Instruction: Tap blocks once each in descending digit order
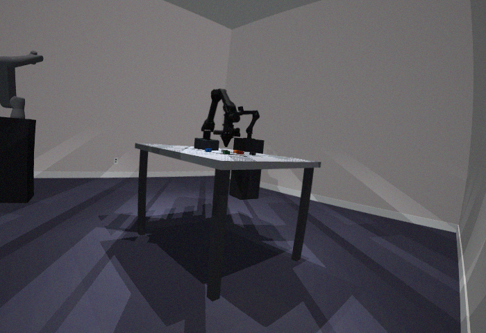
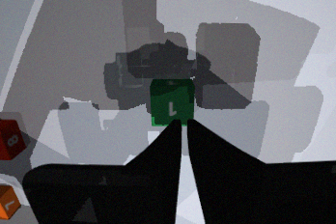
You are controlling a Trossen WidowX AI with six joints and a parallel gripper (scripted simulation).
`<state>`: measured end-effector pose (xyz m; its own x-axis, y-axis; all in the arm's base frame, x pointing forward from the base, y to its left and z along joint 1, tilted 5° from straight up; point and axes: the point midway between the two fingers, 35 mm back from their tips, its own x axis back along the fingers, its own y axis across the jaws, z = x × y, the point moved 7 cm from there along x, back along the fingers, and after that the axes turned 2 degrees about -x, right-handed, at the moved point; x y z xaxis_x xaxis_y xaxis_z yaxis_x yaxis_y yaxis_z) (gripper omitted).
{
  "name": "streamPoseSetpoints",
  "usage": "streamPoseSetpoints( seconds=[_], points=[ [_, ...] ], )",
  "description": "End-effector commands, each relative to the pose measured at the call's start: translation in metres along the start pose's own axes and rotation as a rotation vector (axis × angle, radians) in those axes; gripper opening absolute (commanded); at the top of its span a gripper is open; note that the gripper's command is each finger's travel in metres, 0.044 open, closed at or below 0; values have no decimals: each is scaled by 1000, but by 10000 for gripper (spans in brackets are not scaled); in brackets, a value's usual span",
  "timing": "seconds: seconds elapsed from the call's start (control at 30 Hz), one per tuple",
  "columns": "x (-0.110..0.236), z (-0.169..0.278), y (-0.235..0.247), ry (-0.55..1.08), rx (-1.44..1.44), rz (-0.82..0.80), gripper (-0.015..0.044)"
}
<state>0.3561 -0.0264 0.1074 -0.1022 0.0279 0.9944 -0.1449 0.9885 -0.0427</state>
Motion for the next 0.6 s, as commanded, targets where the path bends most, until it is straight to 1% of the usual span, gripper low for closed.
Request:
streamPoseSetpoints(
  seconds=[0.0, 0.57],
  points=[
    [-5, 0, 0, -1, -4, 5, 20],
    [-30, 1, 0, -1, -4, 5, 20]
  ],
)
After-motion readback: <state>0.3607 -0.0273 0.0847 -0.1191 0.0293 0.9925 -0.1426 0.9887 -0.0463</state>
